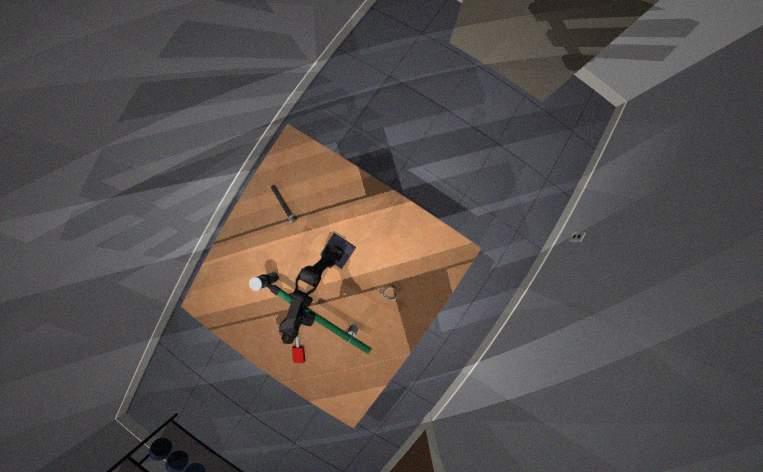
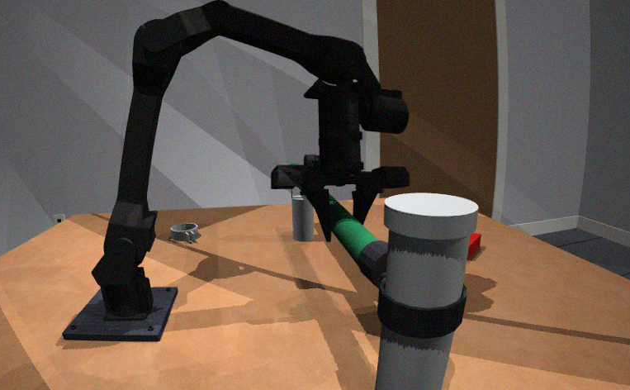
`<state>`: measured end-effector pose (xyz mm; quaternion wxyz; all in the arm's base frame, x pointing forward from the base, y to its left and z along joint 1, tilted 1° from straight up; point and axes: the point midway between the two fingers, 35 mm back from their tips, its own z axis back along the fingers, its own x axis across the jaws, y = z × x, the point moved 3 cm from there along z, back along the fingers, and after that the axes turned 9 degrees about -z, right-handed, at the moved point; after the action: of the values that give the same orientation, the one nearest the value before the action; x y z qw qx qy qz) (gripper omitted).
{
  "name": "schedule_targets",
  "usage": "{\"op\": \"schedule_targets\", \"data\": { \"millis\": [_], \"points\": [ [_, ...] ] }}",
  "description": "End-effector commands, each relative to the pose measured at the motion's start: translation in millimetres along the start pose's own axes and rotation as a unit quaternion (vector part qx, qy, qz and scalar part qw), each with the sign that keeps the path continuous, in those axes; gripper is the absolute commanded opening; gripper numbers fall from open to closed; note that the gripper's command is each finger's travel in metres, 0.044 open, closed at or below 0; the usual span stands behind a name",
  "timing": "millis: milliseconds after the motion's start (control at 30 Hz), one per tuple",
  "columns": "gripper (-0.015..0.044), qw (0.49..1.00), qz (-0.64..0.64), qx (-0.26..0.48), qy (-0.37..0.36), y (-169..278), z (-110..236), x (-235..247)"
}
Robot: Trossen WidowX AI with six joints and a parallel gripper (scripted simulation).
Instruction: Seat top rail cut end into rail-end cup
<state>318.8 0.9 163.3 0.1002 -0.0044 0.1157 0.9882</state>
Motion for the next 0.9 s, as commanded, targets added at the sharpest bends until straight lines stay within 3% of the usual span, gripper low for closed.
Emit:
{"op": "schedule_targets", "data": {
  "millis": [0,867],
  "points": [
    [0.0,1.0,-0.002,0.004,0.006,4.1,2.6,-0.3],
    [0.0,1.0,-0.001,0.003,0.0,0.9,1.9,0.2]
  ]
}}
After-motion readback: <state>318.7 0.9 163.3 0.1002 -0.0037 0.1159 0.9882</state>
